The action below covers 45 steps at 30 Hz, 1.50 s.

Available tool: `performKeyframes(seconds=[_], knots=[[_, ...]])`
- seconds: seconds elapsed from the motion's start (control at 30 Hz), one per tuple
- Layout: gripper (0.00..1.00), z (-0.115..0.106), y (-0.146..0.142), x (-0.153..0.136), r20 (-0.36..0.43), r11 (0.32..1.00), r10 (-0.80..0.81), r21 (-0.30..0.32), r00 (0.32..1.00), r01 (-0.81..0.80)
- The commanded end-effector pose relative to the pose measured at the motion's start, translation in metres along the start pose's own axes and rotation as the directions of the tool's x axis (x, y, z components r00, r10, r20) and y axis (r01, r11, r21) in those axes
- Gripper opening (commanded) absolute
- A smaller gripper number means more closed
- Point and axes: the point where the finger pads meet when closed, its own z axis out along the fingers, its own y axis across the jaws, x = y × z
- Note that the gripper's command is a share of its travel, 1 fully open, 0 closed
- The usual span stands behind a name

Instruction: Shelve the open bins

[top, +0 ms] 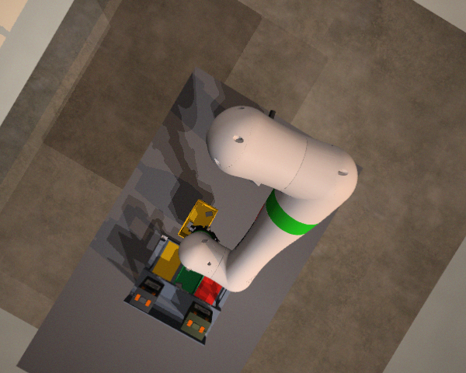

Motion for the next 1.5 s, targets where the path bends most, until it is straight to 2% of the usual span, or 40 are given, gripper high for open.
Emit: performKeyframes(seconds=[0.0,0.43,1.47], knots=[[0.0,0.0,-0.006,-0.003,0.0,1.0,-0.001,-0.001,1.0,0.001],[0.0,0.0,-0.025,-0.01,0.0,1.0,-0.003,-0.001,1.0,0.003],[0.0,0.0,-0.03,-0.012,0.0,1.0,-0.004,-0.001,1.0,0.004]])
